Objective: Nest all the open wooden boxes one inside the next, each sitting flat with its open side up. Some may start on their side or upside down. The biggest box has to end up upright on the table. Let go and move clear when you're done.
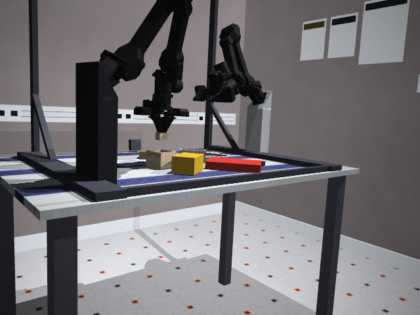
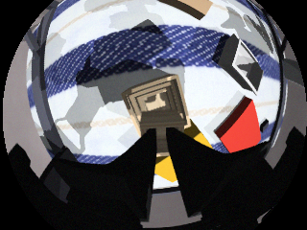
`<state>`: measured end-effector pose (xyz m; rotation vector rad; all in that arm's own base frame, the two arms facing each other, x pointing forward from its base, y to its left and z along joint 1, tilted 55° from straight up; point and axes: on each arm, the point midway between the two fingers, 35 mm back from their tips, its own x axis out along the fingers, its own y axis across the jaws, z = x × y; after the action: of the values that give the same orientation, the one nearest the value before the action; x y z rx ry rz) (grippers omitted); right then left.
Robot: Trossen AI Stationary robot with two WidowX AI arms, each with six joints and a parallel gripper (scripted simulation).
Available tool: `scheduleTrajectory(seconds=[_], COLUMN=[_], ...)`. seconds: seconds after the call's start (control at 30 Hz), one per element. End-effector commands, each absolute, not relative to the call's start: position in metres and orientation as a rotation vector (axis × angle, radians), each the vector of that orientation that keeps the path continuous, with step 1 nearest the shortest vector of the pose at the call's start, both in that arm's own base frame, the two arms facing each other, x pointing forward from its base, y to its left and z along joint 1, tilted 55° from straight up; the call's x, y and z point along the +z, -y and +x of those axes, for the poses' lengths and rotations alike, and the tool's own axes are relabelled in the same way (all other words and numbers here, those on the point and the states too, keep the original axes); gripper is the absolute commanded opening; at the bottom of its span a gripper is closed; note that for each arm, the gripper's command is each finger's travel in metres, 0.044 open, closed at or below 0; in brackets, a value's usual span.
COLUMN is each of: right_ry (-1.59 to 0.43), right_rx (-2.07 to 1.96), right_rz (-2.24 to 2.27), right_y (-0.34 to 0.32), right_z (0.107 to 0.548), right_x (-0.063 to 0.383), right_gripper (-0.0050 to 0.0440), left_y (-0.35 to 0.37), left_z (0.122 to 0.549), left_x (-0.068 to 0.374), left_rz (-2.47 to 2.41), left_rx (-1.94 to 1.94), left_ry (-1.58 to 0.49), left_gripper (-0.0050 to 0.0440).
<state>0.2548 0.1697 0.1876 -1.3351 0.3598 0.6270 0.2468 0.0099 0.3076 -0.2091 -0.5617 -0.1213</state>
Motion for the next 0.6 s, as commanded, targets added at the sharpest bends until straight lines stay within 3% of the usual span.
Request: scheduleTrajectory(seconds=[0.0, 0.57], right_ry=[-0.305, -0.136], right_rx=[0.652, 0.767], right_rz=[-1.447, -1.945], right_y=[-0.1695, -0.1695], right_z=[0.2548, 0.2548], right_x=[0.1942, 0.1942], right_gripper=[0.0116, 0.0116], left_y=[-0.0104, -0.0104], left_z=[0.2452, 0.2452], left_x=[0.3114, 0.3114], left_rz=[-0.205, -0.205], left_rx=[-0.122, -0.122], left_ry=[0.575, 0.575], left_gripper=[0.0400, 0.0400])
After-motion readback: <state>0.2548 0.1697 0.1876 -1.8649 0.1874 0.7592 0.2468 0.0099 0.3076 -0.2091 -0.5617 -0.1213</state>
